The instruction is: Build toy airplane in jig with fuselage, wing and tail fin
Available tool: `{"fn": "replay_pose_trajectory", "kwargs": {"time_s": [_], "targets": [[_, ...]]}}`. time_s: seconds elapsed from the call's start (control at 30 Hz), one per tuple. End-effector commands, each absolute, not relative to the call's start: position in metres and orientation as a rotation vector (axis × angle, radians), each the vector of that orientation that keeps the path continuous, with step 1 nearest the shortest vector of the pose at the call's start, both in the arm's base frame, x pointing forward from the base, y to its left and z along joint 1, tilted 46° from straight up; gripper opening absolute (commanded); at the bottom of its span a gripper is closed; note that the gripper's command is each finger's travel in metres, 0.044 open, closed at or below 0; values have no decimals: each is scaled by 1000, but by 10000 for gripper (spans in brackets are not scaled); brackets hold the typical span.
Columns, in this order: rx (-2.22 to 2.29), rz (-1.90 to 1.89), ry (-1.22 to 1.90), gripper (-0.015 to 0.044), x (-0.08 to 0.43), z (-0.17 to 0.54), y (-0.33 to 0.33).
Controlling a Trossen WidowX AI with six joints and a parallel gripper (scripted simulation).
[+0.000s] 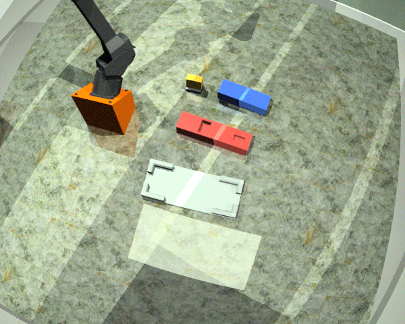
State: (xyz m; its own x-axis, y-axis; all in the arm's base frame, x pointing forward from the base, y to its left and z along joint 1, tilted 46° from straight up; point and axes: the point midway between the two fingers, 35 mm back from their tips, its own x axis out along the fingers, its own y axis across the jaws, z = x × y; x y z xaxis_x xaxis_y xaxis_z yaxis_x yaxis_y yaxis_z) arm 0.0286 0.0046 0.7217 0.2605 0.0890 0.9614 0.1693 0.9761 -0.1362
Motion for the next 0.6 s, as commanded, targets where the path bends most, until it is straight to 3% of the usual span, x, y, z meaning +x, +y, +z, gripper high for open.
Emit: {"fn": "replay_pose_trajectory", "kwargs": {"time_s": [0.0, 0.57], "targets": [[-301, -19, -1252, 440, 58, 714, 30], [-609, 125, -826, 440, 226, 629, 99]]}}
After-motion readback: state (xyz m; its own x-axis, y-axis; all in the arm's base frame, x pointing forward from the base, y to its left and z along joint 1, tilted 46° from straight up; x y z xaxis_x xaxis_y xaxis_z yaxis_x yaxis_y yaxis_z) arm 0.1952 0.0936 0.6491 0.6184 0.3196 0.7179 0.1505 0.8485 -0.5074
